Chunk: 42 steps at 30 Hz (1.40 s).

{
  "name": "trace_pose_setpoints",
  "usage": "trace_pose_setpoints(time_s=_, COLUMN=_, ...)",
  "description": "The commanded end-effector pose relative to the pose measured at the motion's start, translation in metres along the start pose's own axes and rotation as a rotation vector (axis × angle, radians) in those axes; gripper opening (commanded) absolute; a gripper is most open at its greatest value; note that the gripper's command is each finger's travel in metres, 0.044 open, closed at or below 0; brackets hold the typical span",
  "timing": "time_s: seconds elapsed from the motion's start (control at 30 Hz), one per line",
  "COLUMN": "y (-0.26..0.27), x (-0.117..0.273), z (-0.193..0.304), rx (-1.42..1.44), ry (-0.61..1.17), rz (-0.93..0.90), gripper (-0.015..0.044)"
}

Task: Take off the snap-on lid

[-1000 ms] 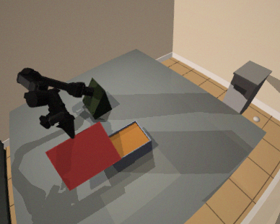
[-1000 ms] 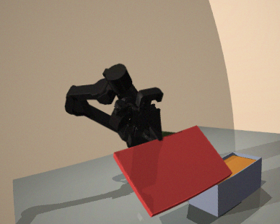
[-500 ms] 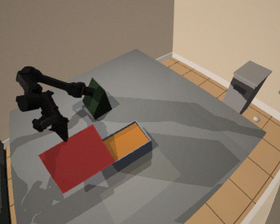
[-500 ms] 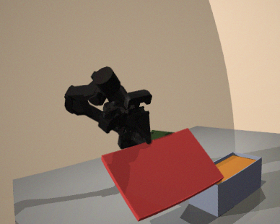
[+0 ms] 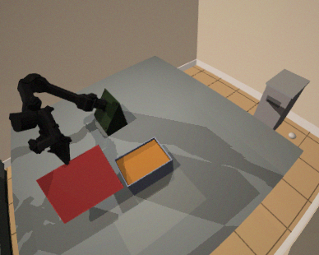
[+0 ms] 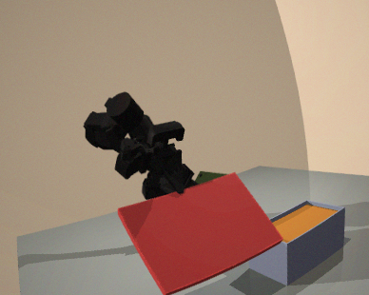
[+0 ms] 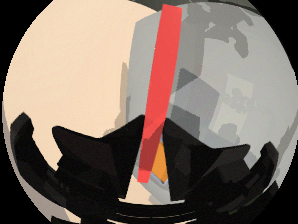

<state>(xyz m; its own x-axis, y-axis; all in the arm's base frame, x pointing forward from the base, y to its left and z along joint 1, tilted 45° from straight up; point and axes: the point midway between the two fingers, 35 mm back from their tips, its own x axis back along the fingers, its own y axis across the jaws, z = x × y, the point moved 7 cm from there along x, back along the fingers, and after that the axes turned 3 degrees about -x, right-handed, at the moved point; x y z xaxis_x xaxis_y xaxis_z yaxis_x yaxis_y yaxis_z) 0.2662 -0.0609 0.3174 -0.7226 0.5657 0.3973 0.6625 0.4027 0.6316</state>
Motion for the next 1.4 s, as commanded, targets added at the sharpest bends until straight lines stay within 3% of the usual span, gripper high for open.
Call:
trace_pose_setpoints(time_s=0.0, y=0.003, x=0.005, z=-0.012, rx=-0.004, ry=-0.001, rz=-0.021, gripper=0.0)
trace_pose_setpoints(time_s=0.8, y=0.002, x=0.011, z=-0.059, rx=-0.003, ry=-0.005, rz=-0.023, gripper=0.0)
trace_pose_setpoints(time_s=1.37, y=-0.011, x=0.001, z=-0.056, rx=-0.002, ry=-0.006, rz=-0.024, gripper=0.0)
